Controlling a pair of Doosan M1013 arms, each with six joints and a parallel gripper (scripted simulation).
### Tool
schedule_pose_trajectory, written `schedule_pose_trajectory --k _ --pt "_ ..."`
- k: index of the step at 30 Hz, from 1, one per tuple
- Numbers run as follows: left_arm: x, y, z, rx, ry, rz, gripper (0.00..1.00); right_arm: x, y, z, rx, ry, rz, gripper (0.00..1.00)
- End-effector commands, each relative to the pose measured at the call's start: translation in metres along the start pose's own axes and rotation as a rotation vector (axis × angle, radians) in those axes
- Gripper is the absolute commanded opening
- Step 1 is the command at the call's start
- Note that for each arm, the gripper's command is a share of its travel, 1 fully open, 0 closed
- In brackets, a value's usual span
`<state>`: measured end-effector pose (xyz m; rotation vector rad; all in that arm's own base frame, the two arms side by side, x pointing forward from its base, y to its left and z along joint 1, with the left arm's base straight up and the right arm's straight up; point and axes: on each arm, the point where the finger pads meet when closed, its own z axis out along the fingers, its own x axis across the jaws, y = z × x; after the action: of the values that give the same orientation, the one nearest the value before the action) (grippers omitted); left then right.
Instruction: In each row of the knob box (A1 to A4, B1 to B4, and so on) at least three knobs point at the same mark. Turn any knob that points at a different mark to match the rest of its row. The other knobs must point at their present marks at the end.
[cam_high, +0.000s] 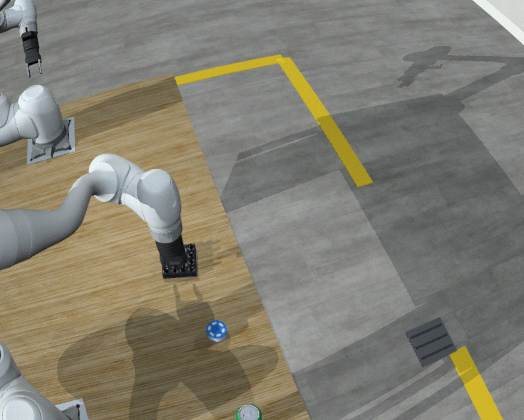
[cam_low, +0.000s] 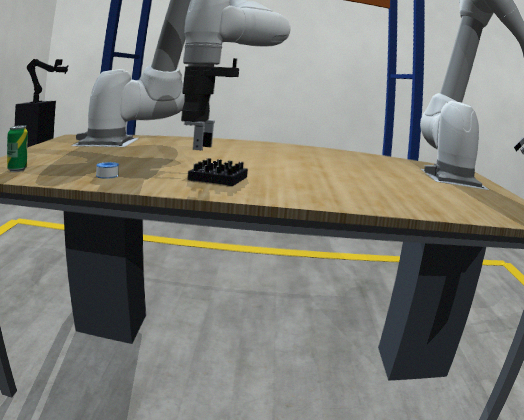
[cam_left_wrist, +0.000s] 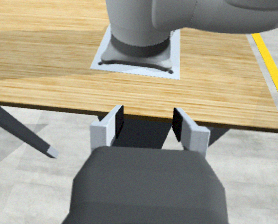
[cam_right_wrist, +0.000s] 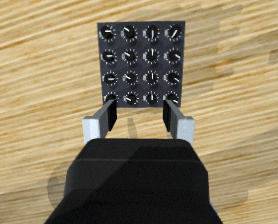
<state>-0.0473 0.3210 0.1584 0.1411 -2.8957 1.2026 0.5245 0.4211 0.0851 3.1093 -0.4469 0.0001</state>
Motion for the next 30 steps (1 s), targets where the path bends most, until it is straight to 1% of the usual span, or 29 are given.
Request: schedule_pose_trajectory --k 1,11,30 --pt "0.000 0.000 -0.001 -0.001 0.000 0.000 1.00 0.000 0.006 -0.001 0.001 0.000 0.000 1.00" --pt "0.000 0.000 -0.001 -0.001 0.000 0.000 1.00 0.000 0.019 -0.001 0.001 0.000 0.000 1.00" --pt "0.000 0.000 -0.001 -0.001 0.000 0.000 1.00 0.000 0.021 -0.001 0.001 0.000 0.000 1.00"
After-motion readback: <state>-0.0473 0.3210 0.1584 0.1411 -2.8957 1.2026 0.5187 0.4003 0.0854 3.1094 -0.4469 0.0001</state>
